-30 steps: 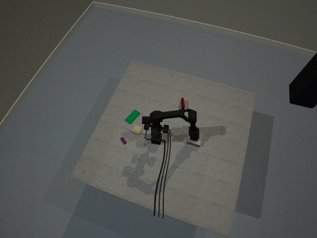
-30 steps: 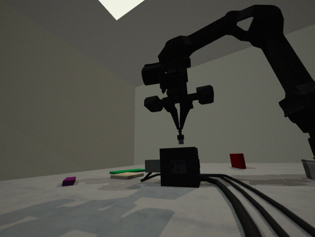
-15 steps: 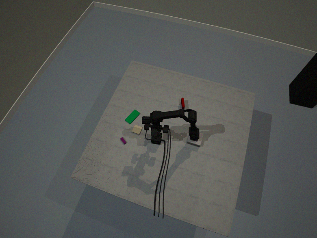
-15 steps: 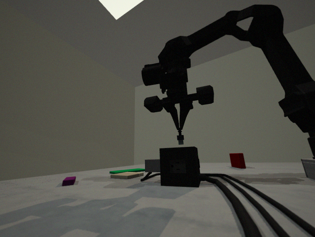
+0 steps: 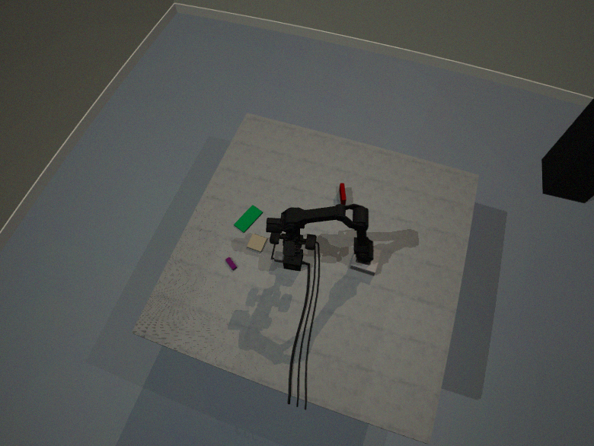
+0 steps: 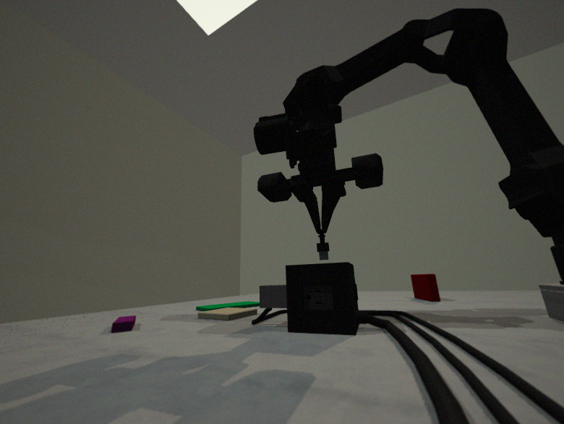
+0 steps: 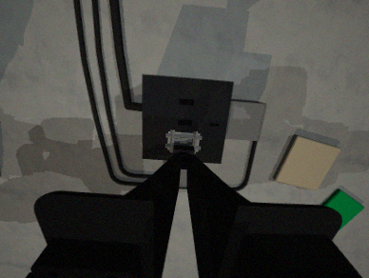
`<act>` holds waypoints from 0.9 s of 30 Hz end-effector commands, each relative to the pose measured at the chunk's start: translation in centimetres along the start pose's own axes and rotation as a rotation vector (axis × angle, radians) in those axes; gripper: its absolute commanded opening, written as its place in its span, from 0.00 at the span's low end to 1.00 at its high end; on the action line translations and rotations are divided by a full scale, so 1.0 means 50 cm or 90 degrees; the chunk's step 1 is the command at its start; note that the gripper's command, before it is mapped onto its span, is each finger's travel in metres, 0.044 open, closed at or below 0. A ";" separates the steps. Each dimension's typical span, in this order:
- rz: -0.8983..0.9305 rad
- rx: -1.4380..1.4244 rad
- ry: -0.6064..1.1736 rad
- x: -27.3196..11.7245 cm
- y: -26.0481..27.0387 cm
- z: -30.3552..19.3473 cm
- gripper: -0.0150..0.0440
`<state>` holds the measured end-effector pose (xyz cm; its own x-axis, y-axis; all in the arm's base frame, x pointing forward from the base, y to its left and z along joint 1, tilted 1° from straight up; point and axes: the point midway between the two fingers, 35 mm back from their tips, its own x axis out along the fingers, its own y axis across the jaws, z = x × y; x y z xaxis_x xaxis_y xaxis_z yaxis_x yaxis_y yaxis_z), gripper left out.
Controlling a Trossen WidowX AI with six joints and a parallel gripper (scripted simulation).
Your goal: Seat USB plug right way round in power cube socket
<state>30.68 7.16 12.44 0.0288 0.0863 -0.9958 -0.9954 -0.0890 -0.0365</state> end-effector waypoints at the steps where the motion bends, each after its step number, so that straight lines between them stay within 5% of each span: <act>1: -0.001 -0.002 -0.004 0.001 0.000 0.001 0.25; 27: -0.001 -0.002 -0.004 0.007 0.000 0.001 0.25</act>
<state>30.69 7.18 12.13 0.0293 0.0884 -0.9957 -0.9953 -0.0891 -0.0372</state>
